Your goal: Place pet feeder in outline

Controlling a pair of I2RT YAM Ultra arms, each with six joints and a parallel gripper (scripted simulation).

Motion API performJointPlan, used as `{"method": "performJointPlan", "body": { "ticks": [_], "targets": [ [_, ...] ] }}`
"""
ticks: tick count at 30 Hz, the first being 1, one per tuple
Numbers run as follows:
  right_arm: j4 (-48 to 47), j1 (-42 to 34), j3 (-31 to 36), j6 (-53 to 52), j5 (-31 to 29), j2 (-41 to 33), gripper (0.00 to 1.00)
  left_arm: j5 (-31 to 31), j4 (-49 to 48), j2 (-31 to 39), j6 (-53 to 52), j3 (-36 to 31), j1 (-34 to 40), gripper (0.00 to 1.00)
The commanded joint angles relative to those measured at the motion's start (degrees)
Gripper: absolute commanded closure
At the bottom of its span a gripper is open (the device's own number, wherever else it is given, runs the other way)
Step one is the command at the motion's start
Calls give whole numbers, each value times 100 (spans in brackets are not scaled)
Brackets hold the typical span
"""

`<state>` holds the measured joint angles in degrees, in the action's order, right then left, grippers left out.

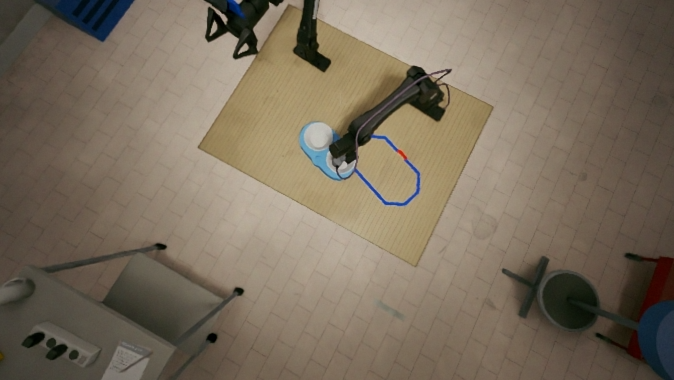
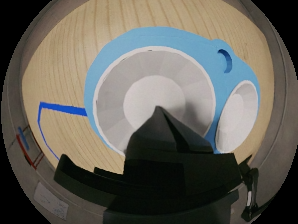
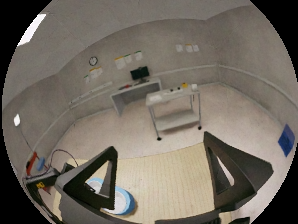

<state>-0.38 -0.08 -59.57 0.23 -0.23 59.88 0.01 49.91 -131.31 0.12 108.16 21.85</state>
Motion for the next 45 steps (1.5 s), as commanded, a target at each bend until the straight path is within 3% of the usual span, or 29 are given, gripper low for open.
{"method": "performJointPlan", "body": {
  "ticks": [1,4,5,45],
  "targets": [
    [-208,44,-271,67,43,20,0,61,-174,113,-58,-72,-110,100],
    [-208,44,-271,67,43,20,0,59,-180,120,-56,55,-41,100],
    [-208,44,-271,67,43,20,0,63,-290,292,77,-285,110,100],
    [-208,44,-271,67,43,20,0,158,-1062,1707,378,-2507,393,100]
  ]
}}
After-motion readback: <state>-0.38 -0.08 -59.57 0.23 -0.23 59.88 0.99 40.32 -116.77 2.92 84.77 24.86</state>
